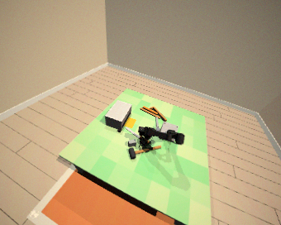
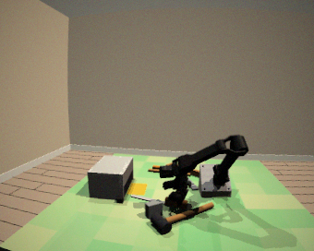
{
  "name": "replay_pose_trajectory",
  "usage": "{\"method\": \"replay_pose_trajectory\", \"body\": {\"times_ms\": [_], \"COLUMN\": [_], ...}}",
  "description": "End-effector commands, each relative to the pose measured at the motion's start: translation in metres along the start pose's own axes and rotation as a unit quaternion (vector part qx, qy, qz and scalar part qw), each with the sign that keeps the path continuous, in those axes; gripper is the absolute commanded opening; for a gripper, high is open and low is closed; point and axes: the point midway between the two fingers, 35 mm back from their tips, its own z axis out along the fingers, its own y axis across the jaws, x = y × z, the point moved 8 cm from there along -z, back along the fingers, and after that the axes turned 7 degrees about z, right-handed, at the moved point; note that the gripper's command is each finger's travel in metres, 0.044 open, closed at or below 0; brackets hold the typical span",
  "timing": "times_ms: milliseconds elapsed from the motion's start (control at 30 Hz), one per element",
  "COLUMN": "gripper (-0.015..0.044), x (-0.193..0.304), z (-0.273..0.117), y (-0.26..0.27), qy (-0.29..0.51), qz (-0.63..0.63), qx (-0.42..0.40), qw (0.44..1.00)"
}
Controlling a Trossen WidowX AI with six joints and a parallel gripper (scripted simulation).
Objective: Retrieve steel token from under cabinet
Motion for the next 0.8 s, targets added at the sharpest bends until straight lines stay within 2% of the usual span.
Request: {"method": "replay_pose_trajectory", "body": {"times_ms": [0,133,400,500,600,767], "gripper": [0.0,0.0,0.02,0.02,0.027,0.027], "x": [-0.0005,-0.0004,0.0001,0.0001,0.0003,-0.0004], "z": [-0.0012,-0.0012,0.0,-0.0001,0.0,0.0009], "y": [0.0023,0.0023,0.0003,0.0005,0.0,0.0006], "qy": [-0.001,-0.001,0.0,0.0,-0.001,-0.001], "qz": [-0.022,-0.033,-0.021,-0.022,-0.022,-0.025], "qx": [-0.004,-0.004,0.0,-0.001,-0.003,-0.004], "qw": [1.0,0.999,1.0,1.0,1.0,1.0]}}
